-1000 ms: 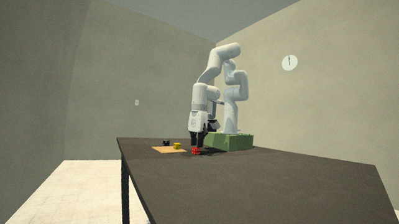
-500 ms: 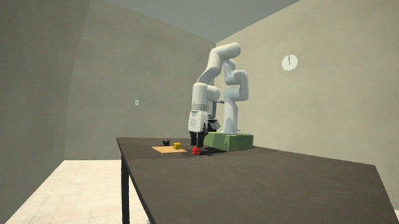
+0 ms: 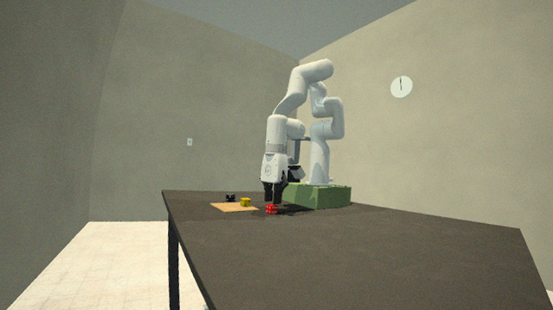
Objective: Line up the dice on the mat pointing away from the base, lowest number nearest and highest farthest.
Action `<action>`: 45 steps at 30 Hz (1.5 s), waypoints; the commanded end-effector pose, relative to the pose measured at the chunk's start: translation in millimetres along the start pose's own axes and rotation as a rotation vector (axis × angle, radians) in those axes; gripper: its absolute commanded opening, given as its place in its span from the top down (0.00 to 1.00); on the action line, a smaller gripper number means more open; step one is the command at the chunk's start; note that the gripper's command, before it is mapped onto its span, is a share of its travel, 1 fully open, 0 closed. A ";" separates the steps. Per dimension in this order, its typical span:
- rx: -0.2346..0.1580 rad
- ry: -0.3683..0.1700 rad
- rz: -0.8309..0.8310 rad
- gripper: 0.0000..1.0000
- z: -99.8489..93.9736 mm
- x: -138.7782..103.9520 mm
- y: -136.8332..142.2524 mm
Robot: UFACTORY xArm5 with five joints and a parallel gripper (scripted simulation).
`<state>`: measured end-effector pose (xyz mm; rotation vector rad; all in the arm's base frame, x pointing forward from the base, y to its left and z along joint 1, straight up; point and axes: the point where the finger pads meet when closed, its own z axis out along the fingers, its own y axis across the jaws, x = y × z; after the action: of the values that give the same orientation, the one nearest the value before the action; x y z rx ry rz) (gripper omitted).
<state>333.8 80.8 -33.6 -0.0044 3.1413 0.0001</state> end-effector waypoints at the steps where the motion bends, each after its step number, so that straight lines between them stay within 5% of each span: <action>1: -0.001 -0.003 0.000 0.53 -0.7 -1.1 0.3; 36: -0.001 -0.003 0.000 0.53 1.3 -1.1 0.3; 45: -0.001 -0.003 0.000 0.53 16.6 -0.9 0.2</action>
<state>333.6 80.7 -43.9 -0.0044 3.1413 0.0001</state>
